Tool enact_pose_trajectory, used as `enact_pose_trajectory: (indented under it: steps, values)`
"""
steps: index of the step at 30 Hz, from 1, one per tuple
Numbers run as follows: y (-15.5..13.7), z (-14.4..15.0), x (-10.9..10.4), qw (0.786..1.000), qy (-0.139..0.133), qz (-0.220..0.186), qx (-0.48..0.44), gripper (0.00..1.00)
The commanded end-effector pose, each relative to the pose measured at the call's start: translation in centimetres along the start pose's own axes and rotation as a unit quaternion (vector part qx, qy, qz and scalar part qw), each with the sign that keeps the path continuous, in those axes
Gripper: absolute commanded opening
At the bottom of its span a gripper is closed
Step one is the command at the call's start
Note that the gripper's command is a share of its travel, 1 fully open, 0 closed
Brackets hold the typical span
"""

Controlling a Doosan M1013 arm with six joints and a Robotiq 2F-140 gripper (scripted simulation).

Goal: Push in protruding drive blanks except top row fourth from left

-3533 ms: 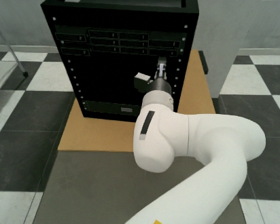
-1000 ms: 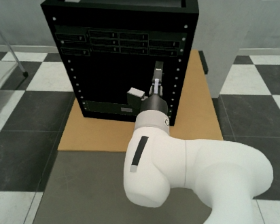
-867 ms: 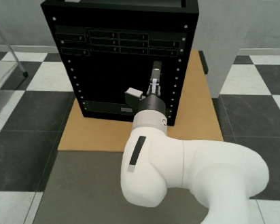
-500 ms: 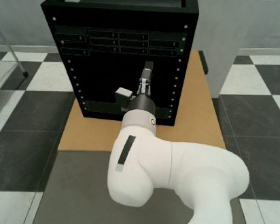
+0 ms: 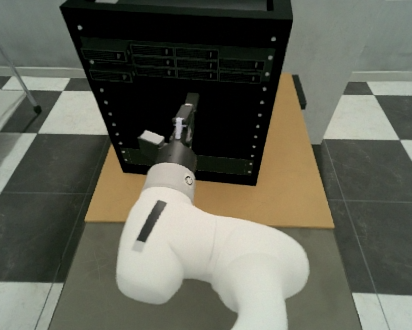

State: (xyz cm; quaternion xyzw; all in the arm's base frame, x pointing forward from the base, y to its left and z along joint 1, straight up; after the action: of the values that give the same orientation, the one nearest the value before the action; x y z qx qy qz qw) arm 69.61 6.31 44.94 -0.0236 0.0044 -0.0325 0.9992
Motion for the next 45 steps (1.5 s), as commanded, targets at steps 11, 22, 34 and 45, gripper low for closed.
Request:
enact_pose_trajectory:
  steps: [11,22,34,45]
  values:
    - [7.2,0.6,0.2,1.0,-0.003,-0.004,-0.002,0.1]
    - [12.5,0.7,0.2,1.0,-0.003,-0.004,-0.002,0.1]
    - [18.1,0.9,0.1,1.0,-0.003,-0.004,-0.002,0.1]
    - [21.0,1.0,0.1,1.0,-0.003,-0.004,-0.002,0.1]
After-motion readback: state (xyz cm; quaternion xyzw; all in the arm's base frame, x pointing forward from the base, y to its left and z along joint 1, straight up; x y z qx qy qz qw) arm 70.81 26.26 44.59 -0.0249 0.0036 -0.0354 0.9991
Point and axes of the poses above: the point where the finger pads meet when closed, its own x axis out along the fingers, its own z axis across the jaws, y = z × x, the point moved 1 cm from there along -x, back along the fingers, and after that the axes turned 3 degrees about -x, right-handed, at the moved point
